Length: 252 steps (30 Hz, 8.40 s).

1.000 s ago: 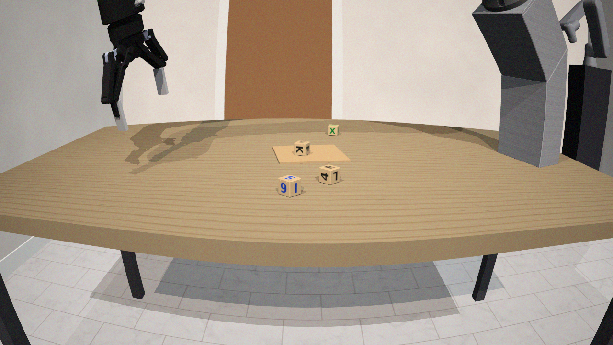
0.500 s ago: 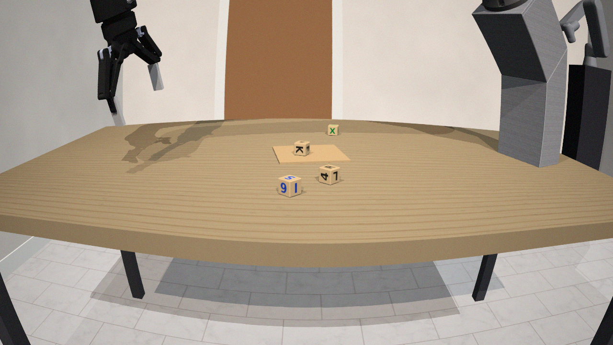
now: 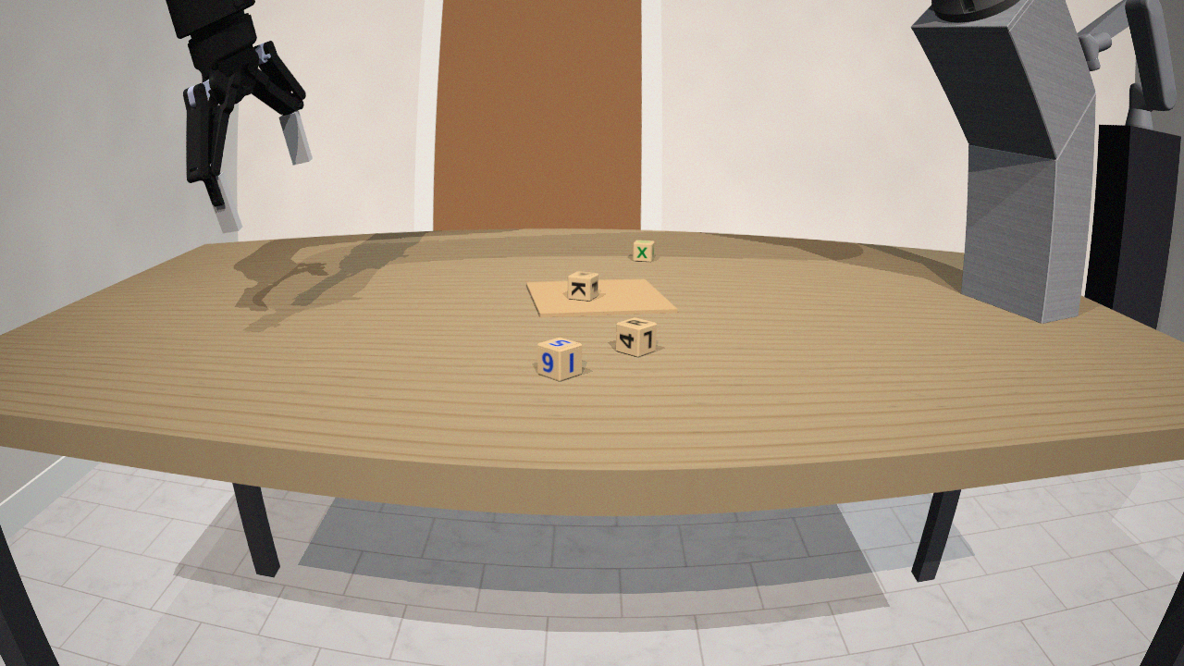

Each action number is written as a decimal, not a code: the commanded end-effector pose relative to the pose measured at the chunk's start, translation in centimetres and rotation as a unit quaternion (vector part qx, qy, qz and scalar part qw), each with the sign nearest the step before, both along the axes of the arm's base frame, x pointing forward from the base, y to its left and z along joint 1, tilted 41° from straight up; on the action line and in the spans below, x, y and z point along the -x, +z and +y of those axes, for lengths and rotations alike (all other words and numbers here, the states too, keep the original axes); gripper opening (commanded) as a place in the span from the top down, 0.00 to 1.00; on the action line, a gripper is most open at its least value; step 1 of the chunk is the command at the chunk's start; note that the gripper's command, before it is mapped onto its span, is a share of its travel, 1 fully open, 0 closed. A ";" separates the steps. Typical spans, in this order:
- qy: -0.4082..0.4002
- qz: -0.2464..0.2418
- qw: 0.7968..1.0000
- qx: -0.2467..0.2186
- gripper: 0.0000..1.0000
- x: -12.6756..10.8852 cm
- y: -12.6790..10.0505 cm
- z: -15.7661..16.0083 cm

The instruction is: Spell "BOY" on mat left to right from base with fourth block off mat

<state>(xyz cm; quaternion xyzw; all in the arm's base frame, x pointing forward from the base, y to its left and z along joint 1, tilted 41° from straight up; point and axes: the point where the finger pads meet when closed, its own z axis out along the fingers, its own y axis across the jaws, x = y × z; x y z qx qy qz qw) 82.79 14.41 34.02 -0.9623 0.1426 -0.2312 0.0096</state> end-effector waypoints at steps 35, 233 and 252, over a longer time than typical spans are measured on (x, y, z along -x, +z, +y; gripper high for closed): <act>0.024 0.034 0.999 0.012 0.00 1.4 1.3 -1.6; 0.218 0.144 0.949 -0.178 0.00 30.7 -18.8 -9.2; 0.201 0.059 0.945 -0.251 0.00 28.6 -22.6 -8.1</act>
